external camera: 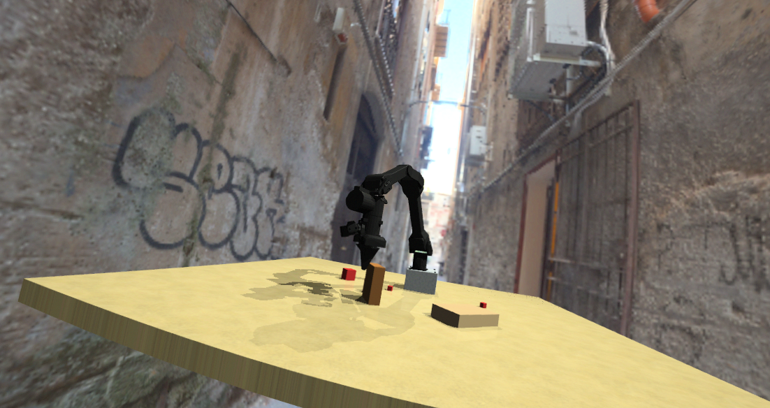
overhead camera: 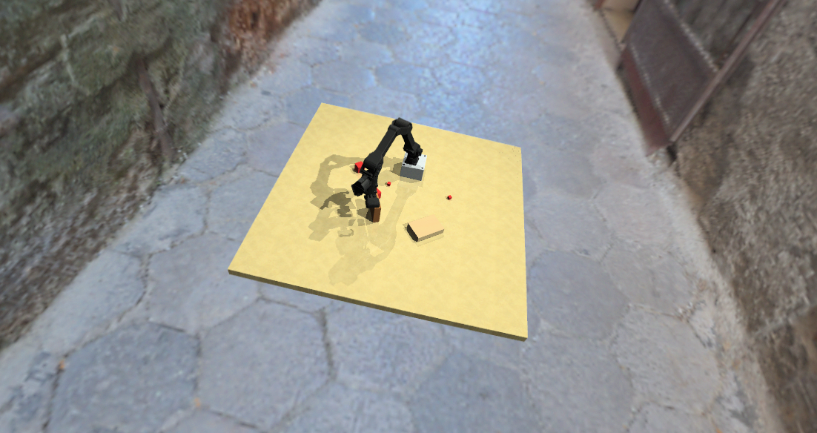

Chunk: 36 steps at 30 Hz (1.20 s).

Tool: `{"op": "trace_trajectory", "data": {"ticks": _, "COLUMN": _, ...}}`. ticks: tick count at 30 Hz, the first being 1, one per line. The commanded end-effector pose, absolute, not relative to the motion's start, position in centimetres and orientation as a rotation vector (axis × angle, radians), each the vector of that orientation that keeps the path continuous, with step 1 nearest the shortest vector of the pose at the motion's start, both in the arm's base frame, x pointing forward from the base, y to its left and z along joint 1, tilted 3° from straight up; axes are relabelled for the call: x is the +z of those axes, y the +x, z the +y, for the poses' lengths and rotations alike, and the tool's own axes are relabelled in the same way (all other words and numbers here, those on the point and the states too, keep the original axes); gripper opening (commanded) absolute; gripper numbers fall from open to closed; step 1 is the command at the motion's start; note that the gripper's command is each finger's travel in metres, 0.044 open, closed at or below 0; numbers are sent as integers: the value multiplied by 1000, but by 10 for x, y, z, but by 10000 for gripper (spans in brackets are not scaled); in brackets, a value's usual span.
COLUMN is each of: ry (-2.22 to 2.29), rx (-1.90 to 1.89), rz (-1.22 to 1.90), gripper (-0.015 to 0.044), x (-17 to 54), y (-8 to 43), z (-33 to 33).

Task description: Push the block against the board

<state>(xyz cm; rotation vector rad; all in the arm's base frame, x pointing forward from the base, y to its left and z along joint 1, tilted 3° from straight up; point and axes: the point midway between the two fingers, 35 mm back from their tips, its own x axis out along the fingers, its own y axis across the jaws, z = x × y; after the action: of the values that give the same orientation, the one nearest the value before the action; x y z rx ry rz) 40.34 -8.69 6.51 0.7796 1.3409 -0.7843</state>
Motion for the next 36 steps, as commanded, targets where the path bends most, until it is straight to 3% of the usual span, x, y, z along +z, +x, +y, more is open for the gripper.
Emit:
{"op": "trace_trajectory", "data": {"ticks": 1, "ry": 777, "rx": -789, "rz": 1341, "gripper": 0, "x": 64, "y": 399, "z": -81}}
{"op": "trace_trajectory", "data": {"ticks": 36, "ry": 779, "rx": -787, "rz": 1344, "gripper": 0, "x": 60, "y": 375, "z": -42}}
